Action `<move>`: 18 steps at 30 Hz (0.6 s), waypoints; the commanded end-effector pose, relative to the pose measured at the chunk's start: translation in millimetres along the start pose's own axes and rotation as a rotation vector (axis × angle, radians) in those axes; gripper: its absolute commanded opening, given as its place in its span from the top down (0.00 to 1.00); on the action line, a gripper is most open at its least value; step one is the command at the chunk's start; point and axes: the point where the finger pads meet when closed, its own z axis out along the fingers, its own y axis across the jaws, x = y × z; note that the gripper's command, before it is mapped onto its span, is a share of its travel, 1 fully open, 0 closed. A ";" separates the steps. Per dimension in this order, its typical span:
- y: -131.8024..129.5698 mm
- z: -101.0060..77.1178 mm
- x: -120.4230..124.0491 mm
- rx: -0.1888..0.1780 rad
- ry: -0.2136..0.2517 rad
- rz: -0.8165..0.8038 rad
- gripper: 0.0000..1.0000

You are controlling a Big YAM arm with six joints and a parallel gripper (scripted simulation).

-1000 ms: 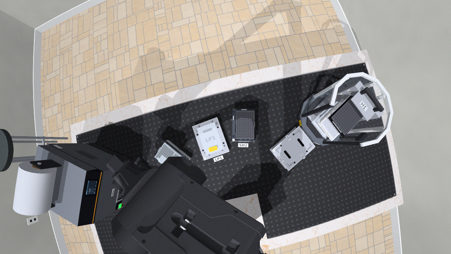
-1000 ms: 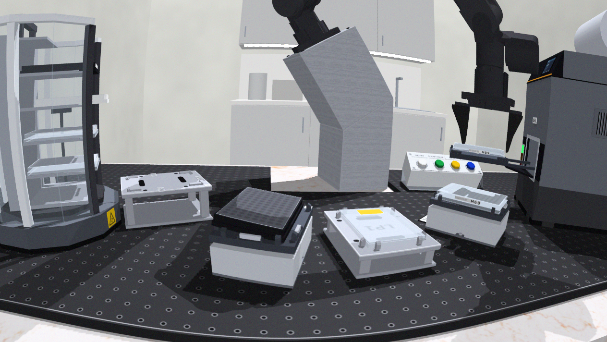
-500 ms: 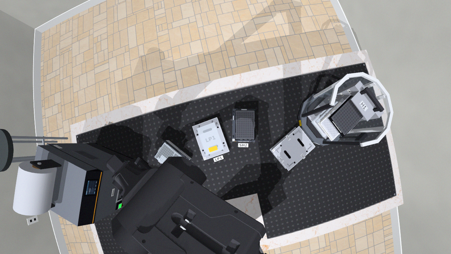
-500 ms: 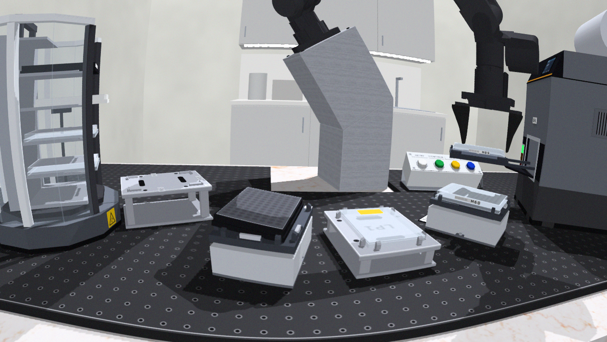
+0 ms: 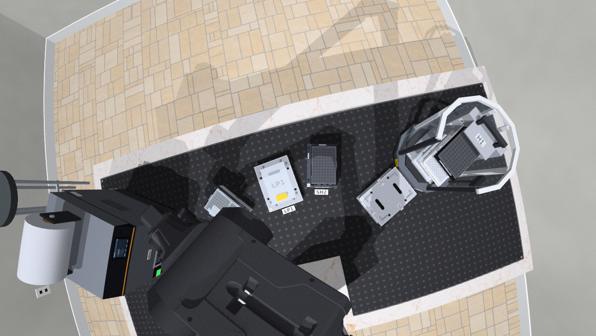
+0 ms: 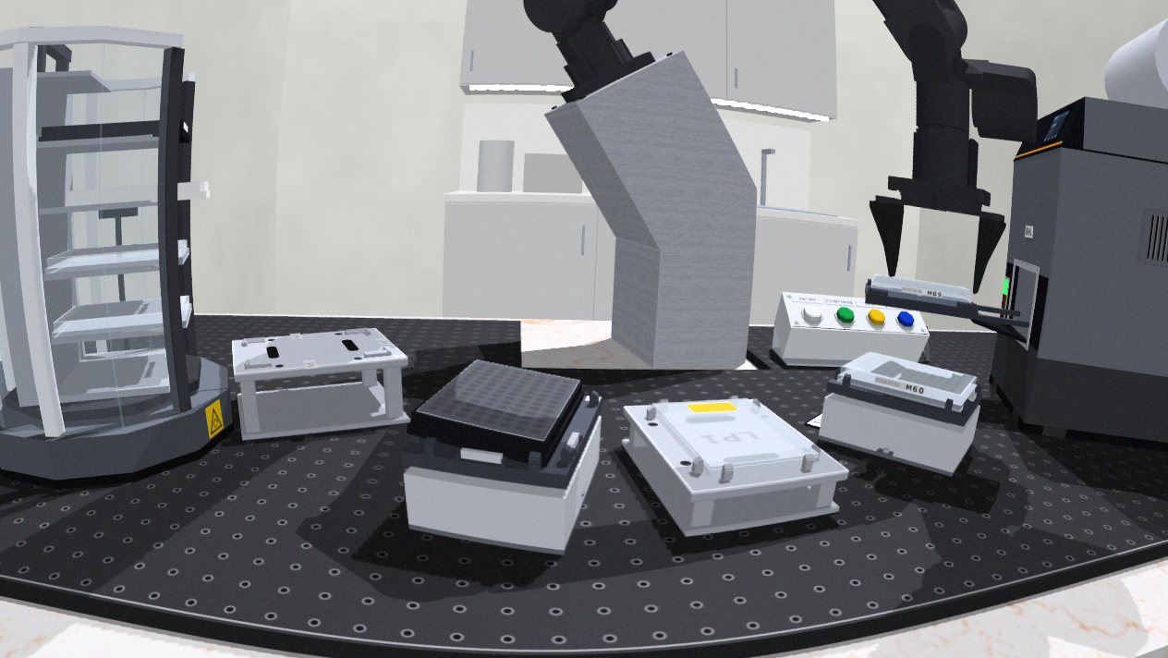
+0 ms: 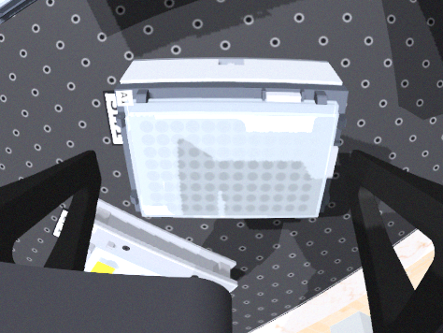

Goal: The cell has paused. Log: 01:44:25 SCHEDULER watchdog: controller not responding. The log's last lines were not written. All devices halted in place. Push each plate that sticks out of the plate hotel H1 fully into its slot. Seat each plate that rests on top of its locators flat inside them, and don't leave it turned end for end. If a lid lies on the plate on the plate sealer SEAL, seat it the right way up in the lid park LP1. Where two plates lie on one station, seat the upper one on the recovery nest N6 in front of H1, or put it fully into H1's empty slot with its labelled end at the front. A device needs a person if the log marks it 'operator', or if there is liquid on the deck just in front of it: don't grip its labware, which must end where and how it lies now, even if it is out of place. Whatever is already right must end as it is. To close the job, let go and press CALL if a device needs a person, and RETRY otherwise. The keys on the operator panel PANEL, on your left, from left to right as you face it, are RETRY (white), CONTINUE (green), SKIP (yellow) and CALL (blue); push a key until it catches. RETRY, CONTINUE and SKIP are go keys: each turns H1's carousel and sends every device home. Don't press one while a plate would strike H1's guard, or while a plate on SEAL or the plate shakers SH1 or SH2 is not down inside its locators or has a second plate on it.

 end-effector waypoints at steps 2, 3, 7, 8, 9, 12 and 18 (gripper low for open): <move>-13.2 -6.3 5.6 0.026 0.001 0.008 0.00; -13.2 -6.3 5.6 0.026 0.001 0.008 0.00; -13.2 -6.3 5.6 0.026 0.001 0.008 0.00; -13.2 -6.3 5.6 0.026 0.001 0.008 0.00; -22.9 -15.4 17.6 0.041 -0.002 0.025 0.00; -20.2 -19.5 13.7 0.037 -0.001 0.012 0.00; -10.0 -37.3 2.5 0.031 0.001 0.002 0.00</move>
